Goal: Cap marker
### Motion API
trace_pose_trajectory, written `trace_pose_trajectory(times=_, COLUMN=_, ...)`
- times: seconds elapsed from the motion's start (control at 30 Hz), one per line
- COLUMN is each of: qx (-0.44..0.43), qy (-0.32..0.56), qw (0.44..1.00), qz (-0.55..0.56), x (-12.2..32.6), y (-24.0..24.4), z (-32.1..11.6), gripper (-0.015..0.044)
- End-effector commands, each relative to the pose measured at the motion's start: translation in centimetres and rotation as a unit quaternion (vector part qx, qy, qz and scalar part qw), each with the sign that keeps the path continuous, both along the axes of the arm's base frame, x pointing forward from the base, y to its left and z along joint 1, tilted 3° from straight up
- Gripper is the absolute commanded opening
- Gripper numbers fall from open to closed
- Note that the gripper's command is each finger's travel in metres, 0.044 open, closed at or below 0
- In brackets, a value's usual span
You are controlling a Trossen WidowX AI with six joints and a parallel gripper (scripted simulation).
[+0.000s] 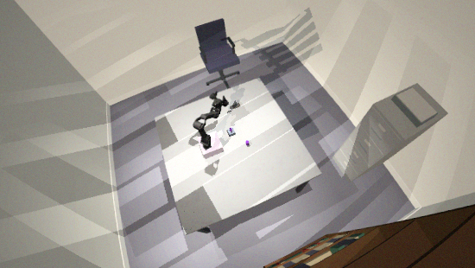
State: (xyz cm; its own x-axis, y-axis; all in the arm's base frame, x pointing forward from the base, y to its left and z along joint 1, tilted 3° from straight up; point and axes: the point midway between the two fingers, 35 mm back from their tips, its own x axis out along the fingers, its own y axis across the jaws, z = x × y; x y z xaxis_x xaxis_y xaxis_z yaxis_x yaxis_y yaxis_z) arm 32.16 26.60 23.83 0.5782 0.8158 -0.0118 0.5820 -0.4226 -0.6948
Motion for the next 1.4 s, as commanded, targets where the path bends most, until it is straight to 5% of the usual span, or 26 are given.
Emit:
trace_pose_trajectory(times=0.0, qx=0.000, qy=0.002, qw=1.000, qz=-0.002, x=0.1, y=-0.1, z=-0.1, gripper=0.0374)
trace_pose_trajectory(times=0.17, qx=-0.014, qy=0.081, qw=0.994, qz=-0.066, x=3.9, y=-2.9, z=-2.0, gripper=0.0246)
trace_pose_trajectory(times=0.57, qx=-0.037, qy=0.384, qw=0.859, qz=-0.336, x=12.0, y=-20.1, z=-10.3, gripper=0.0246)
trace_pose_trajectory(times=0.8, qx=-0.015, qy=0.535, qw=0.699, qz=-0.475, x=10.6, y=-31.1, z=-13.8, gripper=0.0246)
trace_pose_trajectory(times=1.07, qx=0.027, qy=0.670, qw=0.447, qz=-0.592, x=3.0, y=-41.9, z=-15.7, gripper=0.0246)
trace_pose_trajectory(times=1.37, qx=0.030, qy=0.679, qw=0.424, qz=-0.598, x=2.0, y=-42.7, z=-19.2, gripper=0.0246)
